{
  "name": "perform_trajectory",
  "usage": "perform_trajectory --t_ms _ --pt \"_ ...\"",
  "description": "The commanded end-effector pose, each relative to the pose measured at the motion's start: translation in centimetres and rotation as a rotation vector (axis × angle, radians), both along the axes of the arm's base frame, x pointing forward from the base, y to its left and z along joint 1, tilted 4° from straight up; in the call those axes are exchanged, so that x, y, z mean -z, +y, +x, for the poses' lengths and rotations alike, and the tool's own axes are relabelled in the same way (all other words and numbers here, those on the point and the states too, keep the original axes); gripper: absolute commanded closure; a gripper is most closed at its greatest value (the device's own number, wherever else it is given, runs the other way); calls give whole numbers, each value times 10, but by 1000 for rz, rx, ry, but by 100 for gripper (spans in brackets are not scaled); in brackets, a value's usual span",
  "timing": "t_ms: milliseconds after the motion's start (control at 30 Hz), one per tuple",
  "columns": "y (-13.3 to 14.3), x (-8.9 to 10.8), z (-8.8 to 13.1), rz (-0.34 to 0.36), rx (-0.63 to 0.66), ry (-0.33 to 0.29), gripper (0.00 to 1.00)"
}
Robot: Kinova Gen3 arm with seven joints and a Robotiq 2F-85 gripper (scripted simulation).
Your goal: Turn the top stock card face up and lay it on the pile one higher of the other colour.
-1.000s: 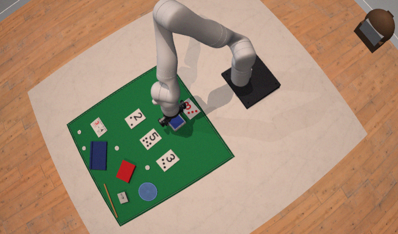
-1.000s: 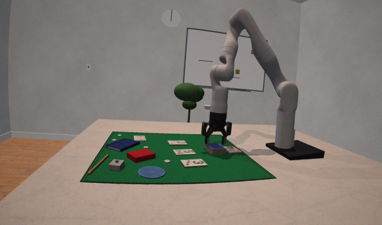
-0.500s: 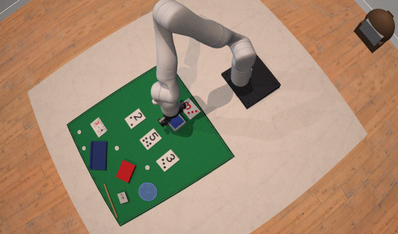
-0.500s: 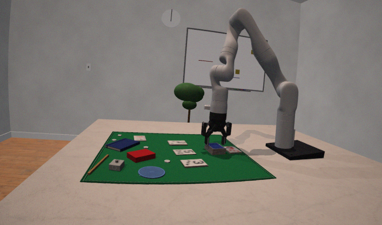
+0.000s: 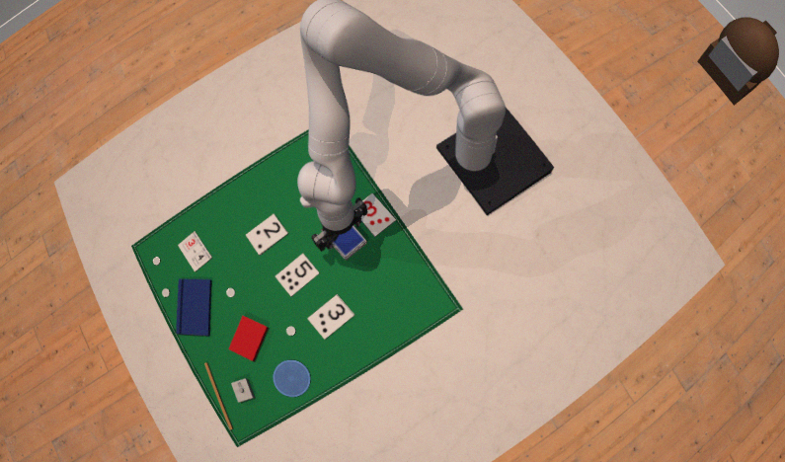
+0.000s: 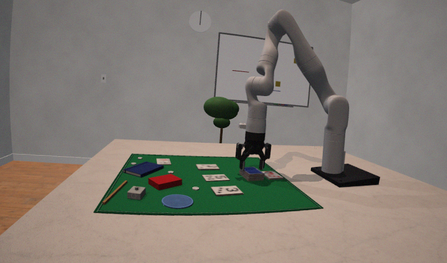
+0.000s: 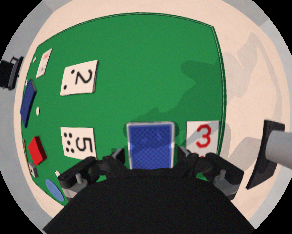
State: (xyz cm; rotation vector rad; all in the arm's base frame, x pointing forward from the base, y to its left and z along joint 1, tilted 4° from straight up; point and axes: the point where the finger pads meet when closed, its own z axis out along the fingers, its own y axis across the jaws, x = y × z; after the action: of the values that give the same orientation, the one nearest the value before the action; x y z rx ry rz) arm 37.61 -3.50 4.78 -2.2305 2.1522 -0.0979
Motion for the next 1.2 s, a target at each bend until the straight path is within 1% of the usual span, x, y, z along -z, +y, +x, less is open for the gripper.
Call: perform_trajectory --t_ms 0,267,300,1167 --pt "0 0 0 0 0 -1 15" --pt "0 0 0 0 0 -1 15" --pt "0 0 0 0 0 -1 27" --pt "0 0 0 0 0 -1 28"
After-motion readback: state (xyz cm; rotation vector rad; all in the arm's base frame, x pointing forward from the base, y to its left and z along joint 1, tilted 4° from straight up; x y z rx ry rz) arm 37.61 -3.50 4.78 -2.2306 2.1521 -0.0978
